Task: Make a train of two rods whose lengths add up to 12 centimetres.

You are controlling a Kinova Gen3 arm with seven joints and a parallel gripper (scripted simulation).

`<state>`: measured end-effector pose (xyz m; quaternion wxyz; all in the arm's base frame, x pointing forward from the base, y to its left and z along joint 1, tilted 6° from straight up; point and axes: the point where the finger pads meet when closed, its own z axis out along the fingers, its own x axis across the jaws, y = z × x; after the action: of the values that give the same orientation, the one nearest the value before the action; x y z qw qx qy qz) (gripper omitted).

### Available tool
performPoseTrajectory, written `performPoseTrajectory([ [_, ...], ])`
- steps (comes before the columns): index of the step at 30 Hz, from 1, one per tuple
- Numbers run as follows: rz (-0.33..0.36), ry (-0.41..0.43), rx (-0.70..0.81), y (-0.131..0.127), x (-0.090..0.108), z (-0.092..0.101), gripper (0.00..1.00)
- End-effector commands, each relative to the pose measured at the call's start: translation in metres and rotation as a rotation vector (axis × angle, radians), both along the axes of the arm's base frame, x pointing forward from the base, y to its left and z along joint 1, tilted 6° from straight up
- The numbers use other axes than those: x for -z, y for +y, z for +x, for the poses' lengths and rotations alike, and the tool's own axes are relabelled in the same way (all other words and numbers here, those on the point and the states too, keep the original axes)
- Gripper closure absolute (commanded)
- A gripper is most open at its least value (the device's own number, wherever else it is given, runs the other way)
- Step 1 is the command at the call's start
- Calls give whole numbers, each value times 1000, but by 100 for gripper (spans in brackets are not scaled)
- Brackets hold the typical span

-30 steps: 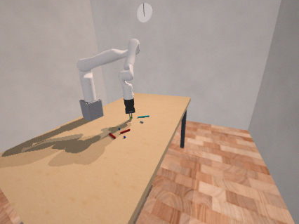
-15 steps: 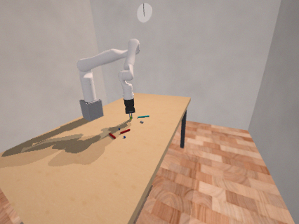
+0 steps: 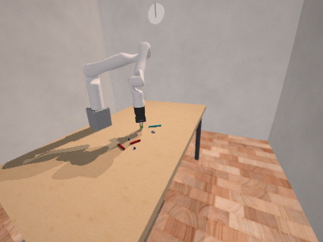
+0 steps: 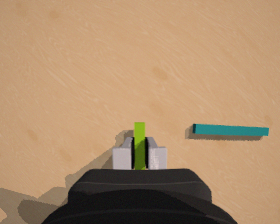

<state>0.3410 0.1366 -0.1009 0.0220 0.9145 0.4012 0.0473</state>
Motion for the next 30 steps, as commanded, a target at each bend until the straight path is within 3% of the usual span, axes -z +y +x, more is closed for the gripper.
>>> performPoseTrajectory([
  [1, 1, -1, 0, 0, 0, 0, 76],
  [30, 1, -1, 0, 0, 7, 1, 76],
])
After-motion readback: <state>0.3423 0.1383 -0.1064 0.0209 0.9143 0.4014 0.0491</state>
